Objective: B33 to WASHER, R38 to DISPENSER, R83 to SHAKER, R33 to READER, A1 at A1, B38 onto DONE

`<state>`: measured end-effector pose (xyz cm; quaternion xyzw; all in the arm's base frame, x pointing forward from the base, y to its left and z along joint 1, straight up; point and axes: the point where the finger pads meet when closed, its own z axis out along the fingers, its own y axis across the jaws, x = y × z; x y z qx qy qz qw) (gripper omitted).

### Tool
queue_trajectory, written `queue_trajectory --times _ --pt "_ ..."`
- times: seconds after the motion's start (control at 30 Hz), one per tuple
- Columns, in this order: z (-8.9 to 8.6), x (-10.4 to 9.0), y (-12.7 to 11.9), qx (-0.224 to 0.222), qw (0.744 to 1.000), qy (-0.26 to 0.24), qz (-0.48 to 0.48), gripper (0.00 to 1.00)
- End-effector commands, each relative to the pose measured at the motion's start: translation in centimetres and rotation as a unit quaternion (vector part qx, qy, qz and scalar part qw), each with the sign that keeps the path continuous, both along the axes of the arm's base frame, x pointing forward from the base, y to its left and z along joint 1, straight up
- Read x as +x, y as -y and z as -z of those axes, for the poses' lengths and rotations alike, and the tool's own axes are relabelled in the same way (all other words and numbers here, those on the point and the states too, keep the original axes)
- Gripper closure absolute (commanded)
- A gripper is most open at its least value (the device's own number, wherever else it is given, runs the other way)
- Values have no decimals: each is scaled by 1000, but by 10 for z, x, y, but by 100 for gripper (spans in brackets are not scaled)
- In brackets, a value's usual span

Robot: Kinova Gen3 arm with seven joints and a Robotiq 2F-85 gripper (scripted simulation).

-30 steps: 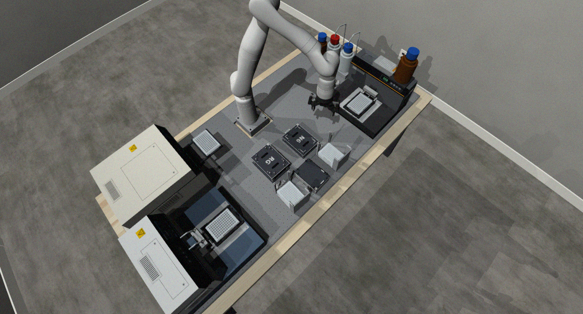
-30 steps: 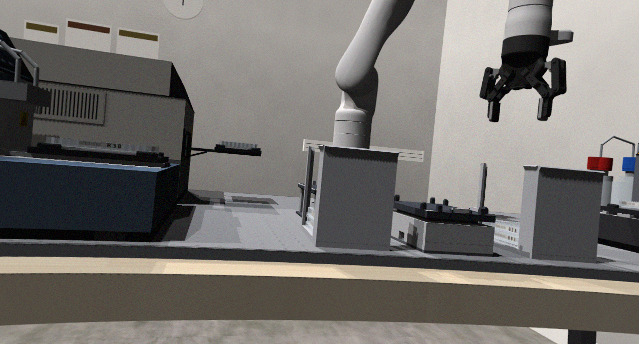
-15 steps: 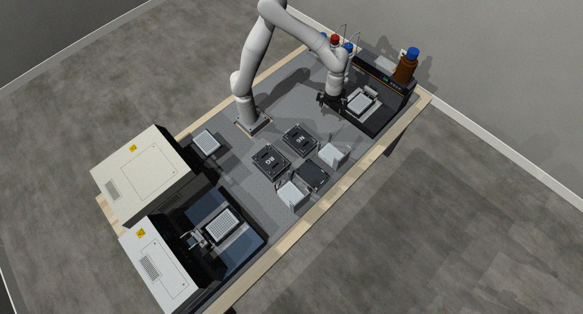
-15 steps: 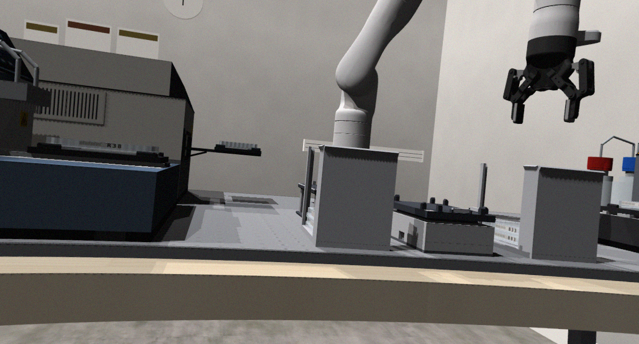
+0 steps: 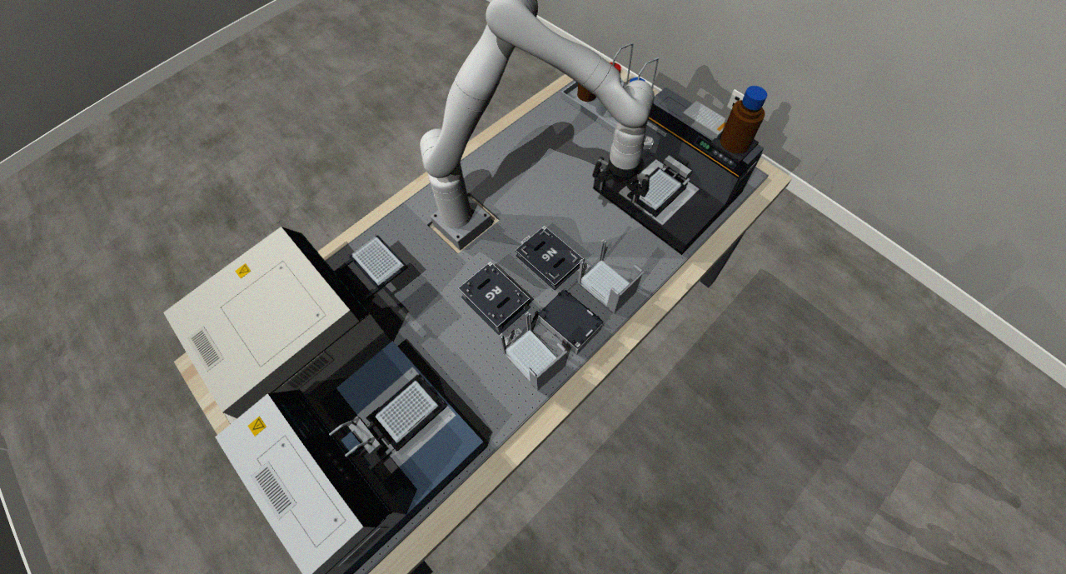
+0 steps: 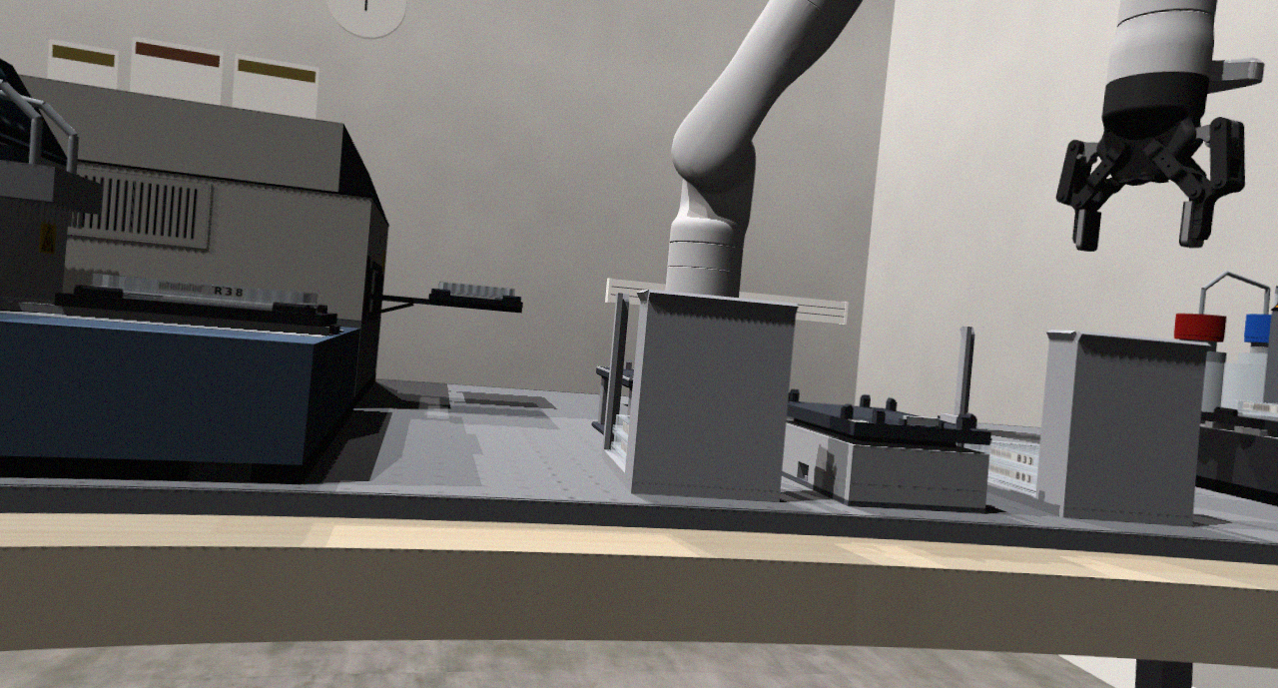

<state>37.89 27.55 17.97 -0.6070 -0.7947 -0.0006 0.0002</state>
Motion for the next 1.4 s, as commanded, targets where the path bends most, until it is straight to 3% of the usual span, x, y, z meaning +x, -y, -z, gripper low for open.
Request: queue_trajectory --times 0.0,0.17,1.37 --pt "-1 6 -14 0 1000 0 0 0" --pt "-1 9 -28 1 999 0 49 0" --pt "-1 19 -125 1 995 0 97 0"
